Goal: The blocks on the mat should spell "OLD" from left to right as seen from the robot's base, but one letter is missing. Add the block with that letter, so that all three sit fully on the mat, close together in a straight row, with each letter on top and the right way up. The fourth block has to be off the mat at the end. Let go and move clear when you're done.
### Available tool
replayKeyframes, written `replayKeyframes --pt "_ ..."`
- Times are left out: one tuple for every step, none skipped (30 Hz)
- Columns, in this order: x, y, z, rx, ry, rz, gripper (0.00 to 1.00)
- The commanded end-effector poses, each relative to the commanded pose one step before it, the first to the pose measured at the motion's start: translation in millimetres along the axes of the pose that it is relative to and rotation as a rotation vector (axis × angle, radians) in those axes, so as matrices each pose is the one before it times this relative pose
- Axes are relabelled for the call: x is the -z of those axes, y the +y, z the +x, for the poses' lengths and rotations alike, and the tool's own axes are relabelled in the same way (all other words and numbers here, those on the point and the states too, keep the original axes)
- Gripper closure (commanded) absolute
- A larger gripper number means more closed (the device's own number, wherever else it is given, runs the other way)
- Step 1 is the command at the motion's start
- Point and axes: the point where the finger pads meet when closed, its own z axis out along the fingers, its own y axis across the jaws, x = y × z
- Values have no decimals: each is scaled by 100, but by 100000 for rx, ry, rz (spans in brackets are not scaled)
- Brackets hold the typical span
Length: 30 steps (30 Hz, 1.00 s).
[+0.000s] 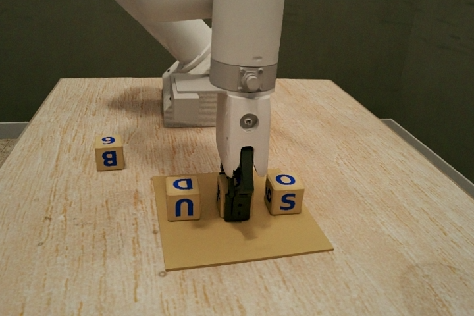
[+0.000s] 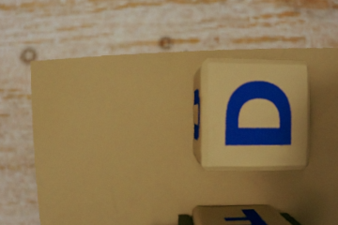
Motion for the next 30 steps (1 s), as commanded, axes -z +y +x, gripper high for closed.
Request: replayKeyframes --pt "139 -138 -97 40 -211 361 59" --pt "0 0 0 0 0 0 59" --pt "0 0 0 0 0 0 59" --pt "0 0 0 0 0 0 59" --pt "0 0 0 0 0 0 59" --pt "0 0 0 0 0 0 59" --pt "0 0 0 0 0 0 59" --pt "0 0 0 0 0 0 59" --pt "0 0 0 0 0 0 59" --pt "0 0 0 0 0 0 59" --pt "0 0 0 0 0 0 59" --pt "0 0 0 0 0 0 59" --pt "0 0 0 0 0 0 59" --pt "0 0 0 0 0 0 59" --pt "0 0 0 0 0 0 59" --pt "0 0 0 0 0 0 59" --pt "0 0 0 0 0 0 59" --pt "0 0 0 0 0 0 59" --pt "0 0 0 0 0 0 59" --pt "0 0 0 0 0 0 59" --pt "0 0 0 0 0 0 59" --pt "0 0 0 0 0 0 59" --pt "0 0 0 0 0 0 59" --pt "0 0 0 0 0 0 59" --pt "0 0 0 0 0 0 59" --pt "0 0 0 0 0 0 59" --pt "0 0 0 0 0 0 54" --pt "0 0 0 0 0 0 54" --pt "0 0 0 0 0 0 54" --pt "0 0 0 0 0 0 50"
